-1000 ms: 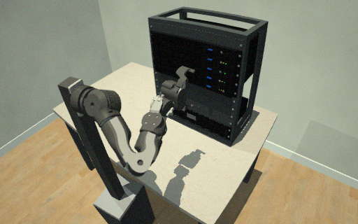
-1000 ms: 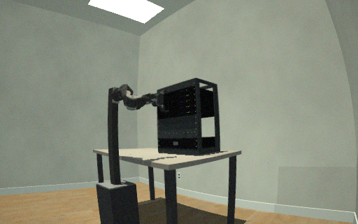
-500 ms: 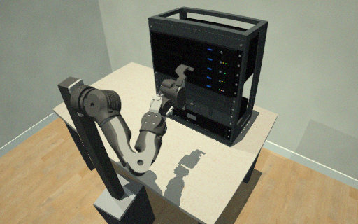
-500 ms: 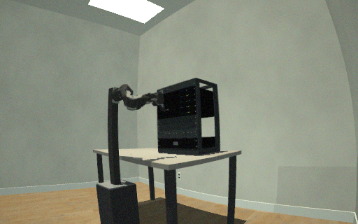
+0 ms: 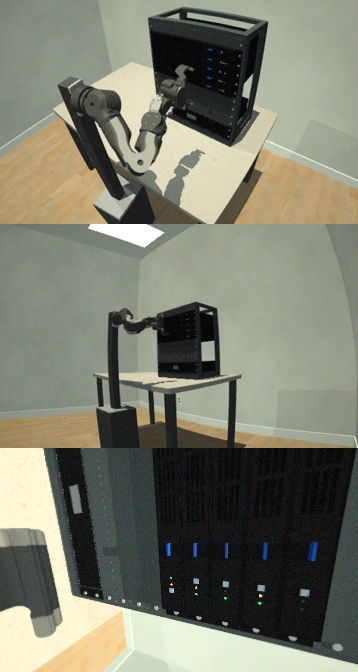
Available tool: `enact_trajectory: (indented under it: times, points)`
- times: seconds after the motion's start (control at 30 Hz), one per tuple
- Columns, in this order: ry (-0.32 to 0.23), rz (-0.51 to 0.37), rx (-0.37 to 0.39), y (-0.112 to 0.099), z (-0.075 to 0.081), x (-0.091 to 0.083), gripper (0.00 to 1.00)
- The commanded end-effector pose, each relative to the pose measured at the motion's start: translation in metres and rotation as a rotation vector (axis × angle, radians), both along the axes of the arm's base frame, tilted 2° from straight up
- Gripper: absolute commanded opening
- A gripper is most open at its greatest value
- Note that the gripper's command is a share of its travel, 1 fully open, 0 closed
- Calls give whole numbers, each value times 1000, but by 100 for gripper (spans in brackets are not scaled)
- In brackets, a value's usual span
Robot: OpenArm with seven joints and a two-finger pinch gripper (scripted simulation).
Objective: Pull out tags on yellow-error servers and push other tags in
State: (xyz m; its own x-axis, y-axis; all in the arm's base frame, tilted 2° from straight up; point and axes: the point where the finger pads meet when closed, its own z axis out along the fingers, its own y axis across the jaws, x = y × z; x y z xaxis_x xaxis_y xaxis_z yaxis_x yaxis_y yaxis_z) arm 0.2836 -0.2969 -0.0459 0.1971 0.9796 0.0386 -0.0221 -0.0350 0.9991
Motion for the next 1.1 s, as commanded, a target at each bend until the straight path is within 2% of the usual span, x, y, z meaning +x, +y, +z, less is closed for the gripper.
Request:
enact_trajectory:
  times: [0.0, 0.67, 0.87, 1.07]
  points:
    - [-12, -3, -6, 0, 4, 0, 100]
    - [-12, -6, -6, -4, 2, 2, 100]
    - [-12, -5, -6, -13, -5, 14, 100]
    - [-12, -5, -6, -30, -18, 34, 100]
